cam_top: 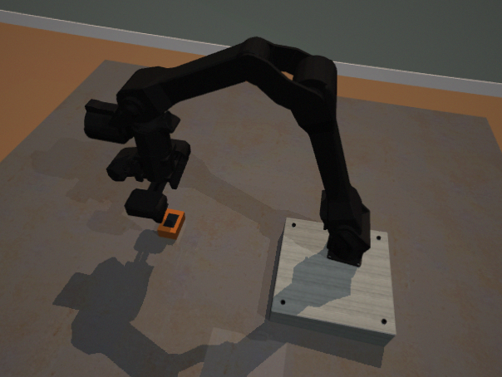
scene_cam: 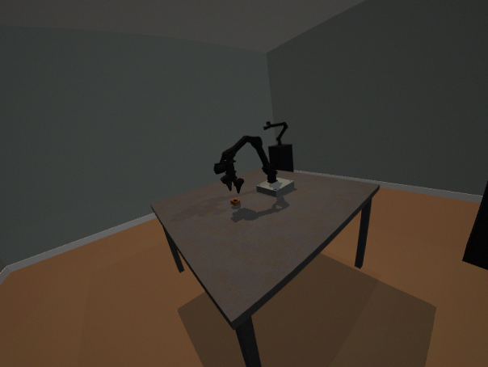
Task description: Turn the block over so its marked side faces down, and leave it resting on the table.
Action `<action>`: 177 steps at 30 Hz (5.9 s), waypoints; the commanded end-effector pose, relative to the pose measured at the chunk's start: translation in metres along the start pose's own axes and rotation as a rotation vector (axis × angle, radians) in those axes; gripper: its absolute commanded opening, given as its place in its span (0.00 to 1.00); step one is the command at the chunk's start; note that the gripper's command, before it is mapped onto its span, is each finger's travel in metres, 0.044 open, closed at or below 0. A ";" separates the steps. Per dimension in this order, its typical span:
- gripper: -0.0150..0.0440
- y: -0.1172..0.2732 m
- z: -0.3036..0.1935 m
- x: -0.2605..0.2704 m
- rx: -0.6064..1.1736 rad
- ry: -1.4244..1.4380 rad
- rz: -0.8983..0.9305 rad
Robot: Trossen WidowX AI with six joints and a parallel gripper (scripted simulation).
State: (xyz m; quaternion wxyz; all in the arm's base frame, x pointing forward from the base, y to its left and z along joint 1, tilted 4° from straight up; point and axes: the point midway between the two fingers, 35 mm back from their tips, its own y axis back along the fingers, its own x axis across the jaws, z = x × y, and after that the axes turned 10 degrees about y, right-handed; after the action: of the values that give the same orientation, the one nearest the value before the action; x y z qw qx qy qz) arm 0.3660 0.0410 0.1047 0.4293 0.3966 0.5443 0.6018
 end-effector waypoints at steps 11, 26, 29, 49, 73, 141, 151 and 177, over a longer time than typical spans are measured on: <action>1.00 -0.037 0.001 -0.007 -0.007 -0.028 -0.017; 1.00 -0.064 0.000 -0.009 -0.007 -0.028 -0.017; 1.00 -0.069 0.000 -0.009 -0.007 -0.028 -0.017; 0.69 -0.083 0.000 -0.009 -0.007 -0.028 -0.017; 0.25 -0.053 0.000 -0.009 -0.007 -0.028 -0.017; 0.25 -0.094 0.011 -0.013 -0.831 -0.021 -0.175; 0.25 -0.100 0.007 -0.012 -0.965 -0.019 -0.200; 0.25 -0.088 -0.011 -0.007 -1.182 -0.015 -0.239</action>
State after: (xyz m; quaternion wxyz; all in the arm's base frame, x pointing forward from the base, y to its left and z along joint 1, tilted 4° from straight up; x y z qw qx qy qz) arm 0.3664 0.0338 0.0154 0.6465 0.0306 0.1590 0.7455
